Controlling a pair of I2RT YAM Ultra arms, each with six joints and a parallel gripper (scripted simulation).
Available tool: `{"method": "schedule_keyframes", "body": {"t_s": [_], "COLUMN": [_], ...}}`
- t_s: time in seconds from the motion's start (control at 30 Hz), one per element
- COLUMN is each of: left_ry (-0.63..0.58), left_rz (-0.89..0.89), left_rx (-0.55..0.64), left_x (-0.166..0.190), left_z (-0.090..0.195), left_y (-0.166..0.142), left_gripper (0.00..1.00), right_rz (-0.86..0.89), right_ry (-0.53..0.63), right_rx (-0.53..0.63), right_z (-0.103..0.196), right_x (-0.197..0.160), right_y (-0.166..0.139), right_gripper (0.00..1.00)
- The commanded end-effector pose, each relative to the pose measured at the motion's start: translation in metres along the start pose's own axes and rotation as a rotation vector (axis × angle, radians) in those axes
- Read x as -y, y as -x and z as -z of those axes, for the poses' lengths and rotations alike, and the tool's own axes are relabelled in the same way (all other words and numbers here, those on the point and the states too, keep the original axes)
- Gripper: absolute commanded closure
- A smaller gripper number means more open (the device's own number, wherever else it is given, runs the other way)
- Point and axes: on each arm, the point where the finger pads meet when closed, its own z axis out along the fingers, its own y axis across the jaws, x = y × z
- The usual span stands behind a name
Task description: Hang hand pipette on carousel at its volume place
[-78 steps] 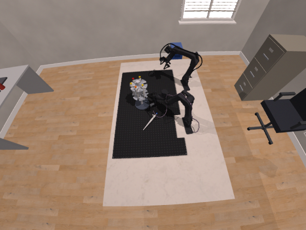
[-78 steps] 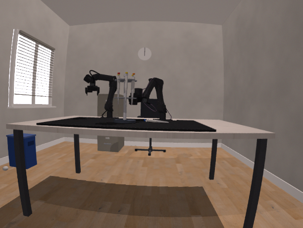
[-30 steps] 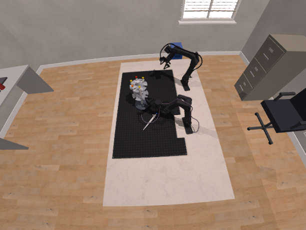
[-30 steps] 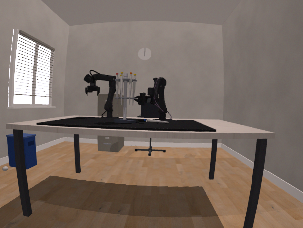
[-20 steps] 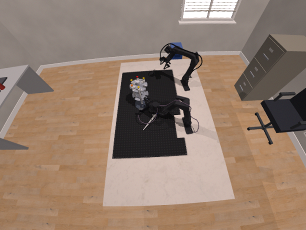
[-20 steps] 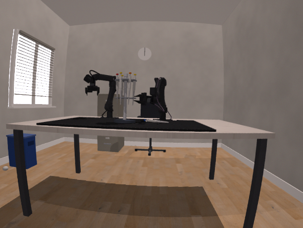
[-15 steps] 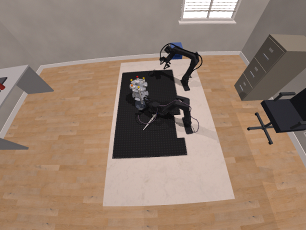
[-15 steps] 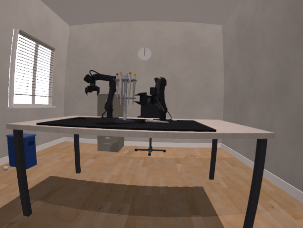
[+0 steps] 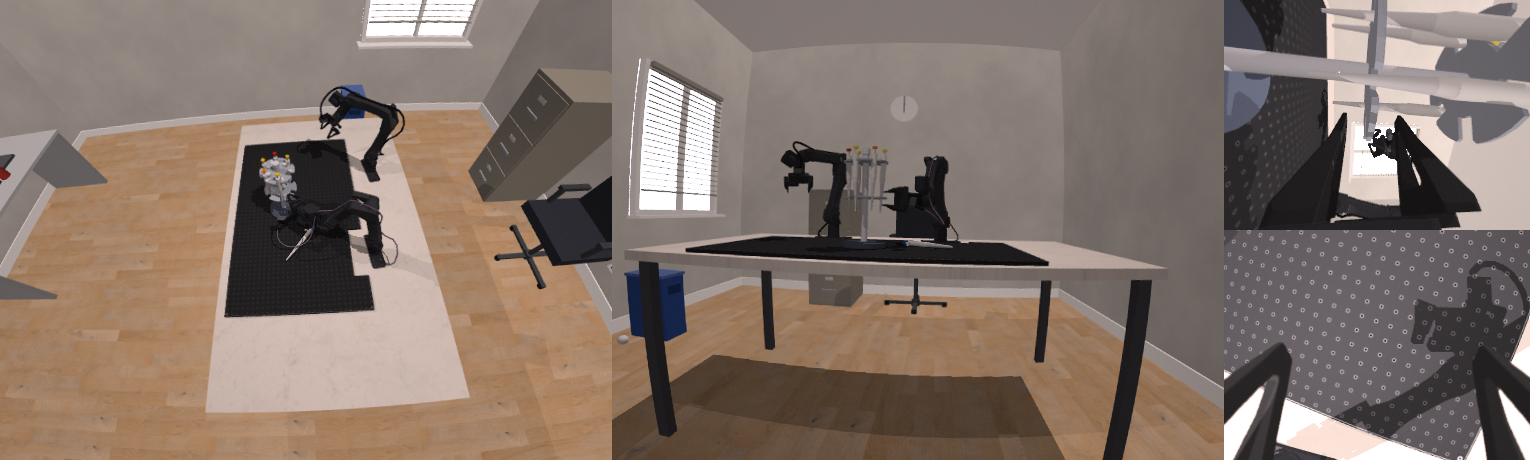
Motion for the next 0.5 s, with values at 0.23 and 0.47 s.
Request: {"method": "schedule_keyframes", "body": {"t_s": [0.23, 0.47], "left_ry": [-0.019, -0.019], "left_rz": [-0.024, -0.024], "left_rx": [-0.004, -0.004], "left_x": [0.009, 0.009], "left_z": [0.024, 0.037], "left_y": [-0.001, -0.001], "left_gripper": [0.51, 0.51], "right_rz": [0.025, 0.025], "right_ry": [-0.018, -0.018], "right_rx": [0.041, 0.041], "right_z": [0.006, 0.006], "right_x": [0.004, 0.004], "right_y": [0.010, 0.010], "right_gripper": [0.00, 0.00]}}
